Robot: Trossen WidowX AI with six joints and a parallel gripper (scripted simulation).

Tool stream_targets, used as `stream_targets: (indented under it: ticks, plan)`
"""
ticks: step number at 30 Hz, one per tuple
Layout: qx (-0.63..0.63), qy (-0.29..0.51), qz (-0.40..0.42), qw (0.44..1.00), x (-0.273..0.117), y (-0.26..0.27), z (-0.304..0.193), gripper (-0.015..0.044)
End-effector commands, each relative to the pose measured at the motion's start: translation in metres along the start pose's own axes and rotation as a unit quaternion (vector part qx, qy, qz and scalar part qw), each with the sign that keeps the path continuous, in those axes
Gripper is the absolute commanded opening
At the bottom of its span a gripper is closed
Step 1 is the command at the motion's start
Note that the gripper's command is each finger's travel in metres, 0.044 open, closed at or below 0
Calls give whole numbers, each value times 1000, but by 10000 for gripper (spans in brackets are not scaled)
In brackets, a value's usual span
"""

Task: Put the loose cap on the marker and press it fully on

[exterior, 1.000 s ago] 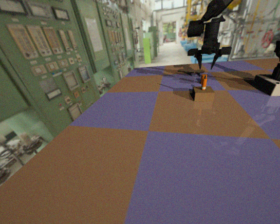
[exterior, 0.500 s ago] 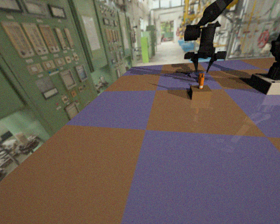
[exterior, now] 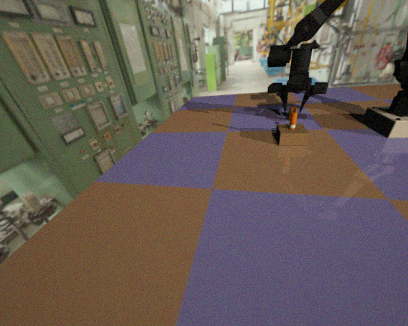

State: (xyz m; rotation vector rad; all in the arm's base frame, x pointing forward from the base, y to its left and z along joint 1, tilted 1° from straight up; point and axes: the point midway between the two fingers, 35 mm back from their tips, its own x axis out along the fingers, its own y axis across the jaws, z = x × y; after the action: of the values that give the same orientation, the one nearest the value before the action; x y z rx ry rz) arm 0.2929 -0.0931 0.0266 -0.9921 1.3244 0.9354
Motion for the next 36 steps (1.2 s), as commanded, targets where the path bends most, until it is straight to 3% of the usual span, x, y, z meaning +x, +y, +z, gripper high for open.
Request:
stream_targets:
  ticks: [1, 10, 14, 23, 26, 36]
  plan:
    - [-2, 0, 3, 1000, 8, 1, 0, 241]
    - [-2, 0, 3, 1000, 20, 2, 0, 241]
    - [-2, 0, 3, 1000, 20, 2, -1, 136]
    - [-2, 0, 3, 1000, 20, 2, -1, 76]
    - [0, -1, 5, 1000, 16, 2, 0, 0]
    - [-1, -1, 4, 1000, -16, 1, 0, 0]
